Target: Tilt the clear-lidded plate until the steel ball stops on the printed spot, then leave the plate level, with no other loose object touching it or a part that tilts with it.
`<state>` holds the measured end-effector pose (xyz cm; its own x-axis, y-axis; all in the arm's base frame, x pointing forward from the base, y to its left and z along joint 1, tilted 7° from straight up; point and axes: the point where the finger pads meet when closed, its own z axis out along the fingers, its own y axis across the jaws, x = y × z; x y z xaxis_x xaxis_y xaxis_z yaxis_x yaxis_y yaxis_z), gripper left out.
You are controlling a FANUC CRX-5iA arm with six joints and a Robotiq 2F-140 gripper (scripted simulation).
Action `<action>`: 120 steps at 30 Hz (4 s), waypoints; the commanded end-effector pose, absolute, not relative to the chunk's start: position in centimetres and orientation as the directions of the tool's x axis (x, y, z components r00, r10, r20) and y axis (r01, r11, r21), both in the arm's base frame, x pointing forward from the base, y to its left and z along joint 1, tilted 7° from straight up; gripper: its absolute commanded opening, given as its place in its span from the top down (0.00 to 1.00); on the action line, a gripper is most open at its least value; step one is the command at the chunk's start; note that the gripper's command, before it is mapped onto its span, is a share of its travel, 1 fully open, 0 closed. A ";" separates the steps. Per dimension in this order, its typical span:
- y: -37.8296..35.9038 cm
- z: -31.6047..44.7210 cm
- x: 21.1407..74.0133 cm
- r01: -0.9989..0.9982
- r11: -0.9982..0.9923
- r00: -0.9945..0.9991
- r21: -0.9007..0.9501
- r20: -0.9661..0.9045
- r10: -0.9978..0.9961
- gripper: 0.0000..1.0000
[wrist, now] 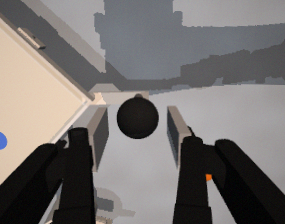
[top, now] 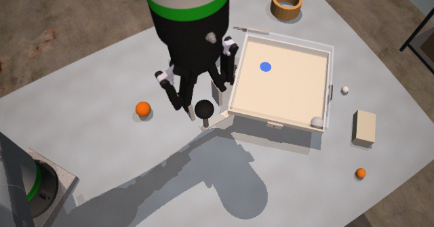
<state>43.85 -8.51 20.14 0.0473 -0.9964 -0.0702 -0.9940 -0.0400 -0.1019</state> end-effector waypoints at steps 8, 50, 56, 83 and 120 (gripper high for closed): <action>-8.5 19.8 43.9 -0.994 -0.040 0.047 -0.102 -0.070 -0.996 0.58; -8.5 19.7 43.9 -0.994 -0.040 0.047 -0.102 -0.070 -0.996 0.58; -8.5 19.7 43.9 -0.994 -0.040 0.047 -0.102 -0.070 -0.996 0.58; -8.4 18.3 44.0 -0.994 -0.040 0.047 -0.102 -0.070 -0.996 0.58; -8.2 16.2 44.3 -0.994 -0.040 0.047 -0.102 -0.070 -0.996 0.58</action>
<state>44.24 -8.20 16.17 0.0473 -0.9964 -0.0702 -0.9940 -0.0400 -0.1020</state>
